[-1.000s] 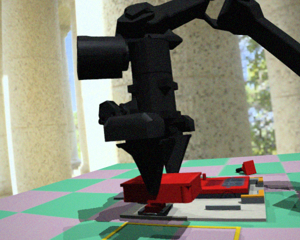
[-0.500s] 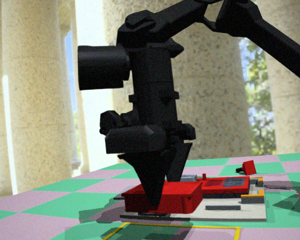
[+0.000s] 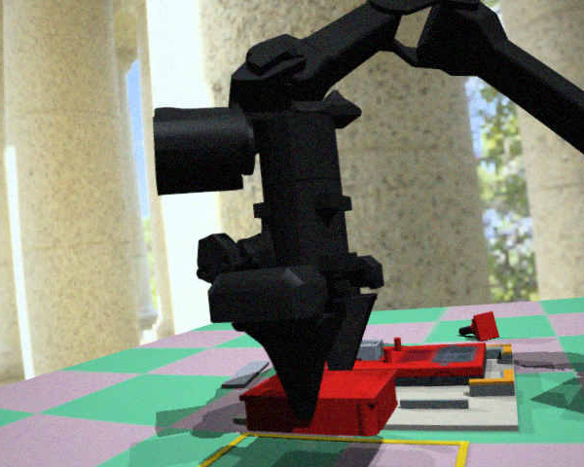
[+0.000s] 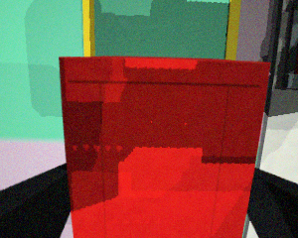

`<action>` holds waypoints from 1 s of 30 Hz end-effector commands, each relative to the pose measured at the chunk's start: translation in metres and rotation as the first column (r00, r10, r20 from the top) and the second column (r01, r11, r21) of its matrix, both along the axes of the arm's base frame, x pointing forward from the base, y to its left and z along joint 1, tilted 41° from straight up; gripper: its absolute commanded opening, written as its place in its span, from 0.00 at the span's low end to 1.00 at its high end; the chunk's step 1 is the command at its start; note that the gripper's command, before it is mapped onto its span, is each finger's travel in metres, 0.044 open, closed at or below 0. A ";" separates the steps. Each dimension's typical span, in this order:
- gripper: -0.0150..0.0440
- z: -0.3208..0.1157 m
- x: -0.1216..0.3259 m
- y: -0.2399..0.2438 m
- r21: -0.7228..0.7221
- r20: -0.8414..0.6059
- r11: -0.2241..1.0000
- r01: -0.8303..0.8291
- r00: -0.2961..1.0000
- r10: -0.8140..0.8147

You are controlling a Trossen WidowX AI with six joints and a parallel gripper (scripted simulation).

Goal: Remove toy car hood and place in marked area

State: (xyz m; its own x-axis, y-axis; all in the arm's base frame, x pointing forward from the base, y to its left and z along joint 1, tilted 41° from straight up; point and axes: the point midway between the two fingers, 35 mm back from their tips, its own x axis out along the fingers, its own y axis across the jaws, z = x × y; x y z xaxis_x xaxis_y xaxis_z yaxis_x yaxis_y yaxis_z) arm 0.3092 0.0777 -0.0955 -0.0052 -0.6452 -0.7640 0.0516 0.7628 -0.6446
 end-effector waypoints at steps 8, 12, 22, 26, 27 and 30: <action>0.25 -0.007 -0.001 -0.008 -0.005 0.001 1.000 -0.005 1.000 0.005; 0.25 -0.010 -0.001 -0.010 -0.005 0.001 1.000 -0.005 1.000 0.005; 0.25 -0.012 -0.001 -0.012 -0.005 0.001 1.000 -0.005 1.000 0.005; 0.25 -0.014 -0.001 -0.013 -0.005 0.001 1.000 -0.005 1.000 0.005; 0.25 -0.014 -0.001 -0.014 -0.005 0.001 1.000 -0.005 1.000 0.005; 0.25 -0.015 -0.001 -0.015 -0.005 0.001 1.000 -0.005 1.000 0.005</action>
State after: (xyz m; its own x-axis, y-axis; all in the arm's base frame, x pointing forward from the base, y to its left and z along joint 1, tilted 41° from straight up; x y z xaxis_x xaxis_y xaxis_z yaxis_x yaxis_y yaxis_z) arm 0.3078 0.0646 -0.1093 -0.0057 -0.6465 -0.7629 0.0514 0.7617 -0.6459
